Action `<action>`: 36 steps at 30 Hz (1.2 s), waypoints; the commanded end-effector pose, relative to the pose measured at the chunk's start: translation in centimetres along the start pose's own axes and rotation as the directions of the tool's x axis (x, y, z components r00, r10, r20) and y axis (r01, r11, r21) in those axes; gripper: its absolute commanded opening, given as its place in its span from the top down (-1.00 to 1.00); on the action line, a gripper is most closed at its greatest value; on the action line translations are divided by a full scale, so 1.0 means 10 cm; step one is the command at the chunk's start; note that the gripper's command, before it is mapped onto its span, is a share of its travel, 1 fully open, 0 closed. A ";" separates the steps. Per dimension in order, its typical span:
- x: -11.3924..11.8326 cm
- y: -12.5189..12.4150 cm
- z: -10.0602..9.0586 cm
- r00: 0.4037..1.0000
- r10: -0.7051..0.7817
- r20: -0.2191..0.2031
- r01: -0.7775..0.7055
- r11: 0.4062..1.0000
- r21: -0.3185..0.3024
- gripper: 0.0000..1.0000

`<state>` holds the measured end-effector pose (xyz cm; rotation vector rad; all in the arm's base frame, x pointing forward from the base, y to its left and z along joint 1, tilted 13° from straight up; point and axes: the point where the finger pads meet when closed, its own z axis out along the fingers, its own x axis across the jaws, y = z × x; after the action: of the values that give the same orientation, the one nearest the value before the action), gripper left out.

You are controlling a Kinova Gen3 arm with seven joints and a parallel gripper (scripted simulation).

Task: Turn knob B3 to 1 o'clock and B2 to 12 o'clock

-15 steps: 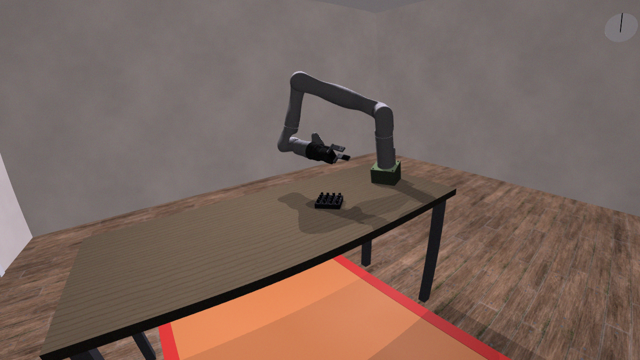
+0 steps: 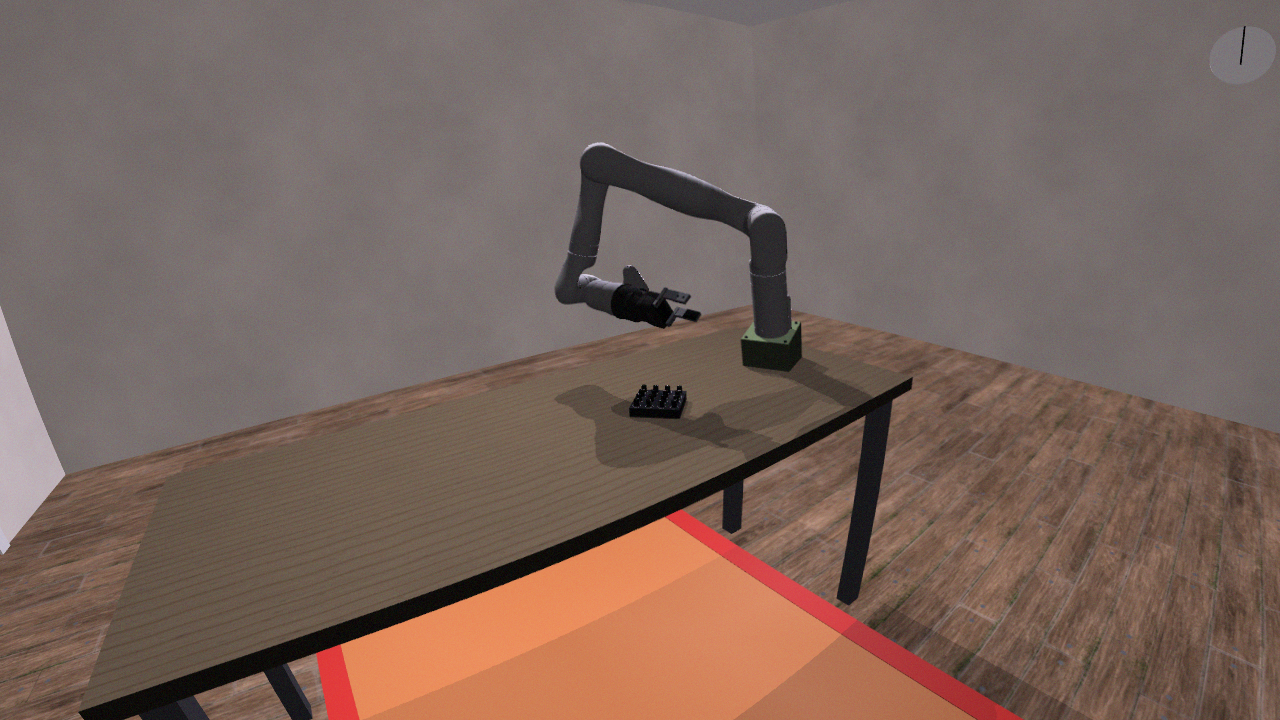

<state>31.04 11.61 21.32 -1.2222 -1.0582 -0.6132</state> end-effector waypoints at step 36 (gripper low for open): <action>-0.27 0.20 -0.15 0.942 0.323 -0.094 -0.334 0.867 -0.371 -1.00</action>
<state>32.25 10.31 17.51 -1.6779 -0.6957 -0.5755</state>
